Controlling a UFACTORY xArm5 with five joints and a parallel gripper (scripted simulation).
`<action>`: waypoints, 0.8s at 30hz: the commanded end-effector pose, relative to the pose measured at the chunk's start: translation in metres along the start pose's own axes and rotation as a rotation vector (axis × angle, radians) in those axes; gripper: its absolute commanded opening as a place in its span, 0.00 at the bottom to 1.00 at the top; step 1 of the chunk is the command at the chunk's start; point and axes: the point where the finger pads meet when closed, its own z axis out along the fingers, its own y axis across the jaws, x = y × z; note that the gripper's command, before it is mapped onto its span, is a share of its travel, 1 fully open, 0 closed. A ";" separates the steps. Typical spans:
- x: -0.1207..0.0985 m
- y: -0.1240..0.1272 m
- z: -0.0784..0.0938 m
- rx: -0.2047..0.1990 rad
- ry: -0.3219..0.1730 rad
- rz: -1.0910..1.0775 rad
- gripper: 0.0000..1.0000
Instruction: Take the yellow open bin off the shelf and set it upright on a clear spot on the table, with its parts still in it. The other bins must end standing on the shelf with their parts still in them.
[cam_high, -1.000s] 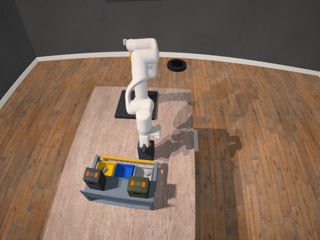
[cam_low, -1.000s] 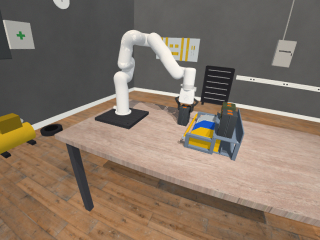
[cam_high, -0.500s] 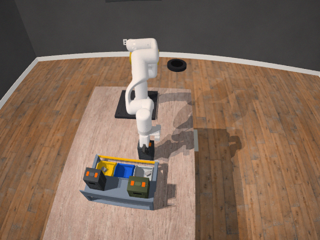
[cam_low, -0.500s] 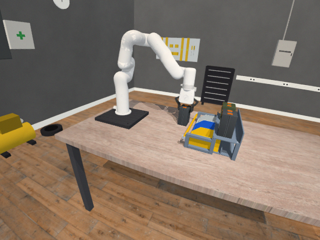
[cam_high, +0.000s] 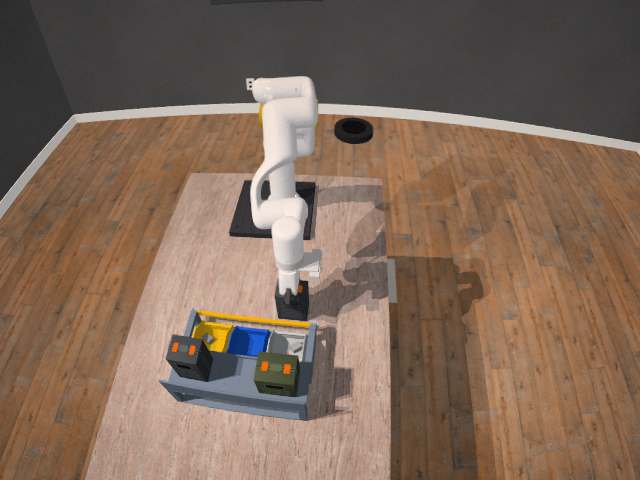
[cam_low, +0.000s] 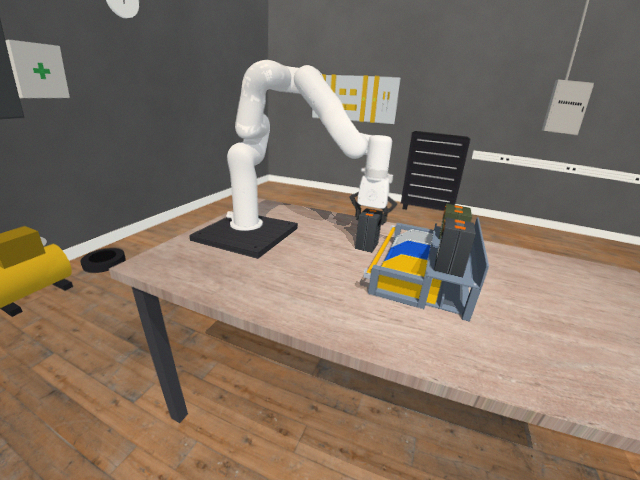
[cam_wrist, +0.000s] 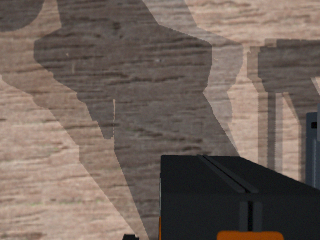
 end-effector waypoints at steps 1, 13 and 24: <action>0.000 0.001 -0.001 -0.004 0.001 0.000 1.00; 0.000 0.001 -0.028 -0.004 0.001 0.000 1.00; 0.000 0.001 -0.054 -0.004 0.001 0.000 1.00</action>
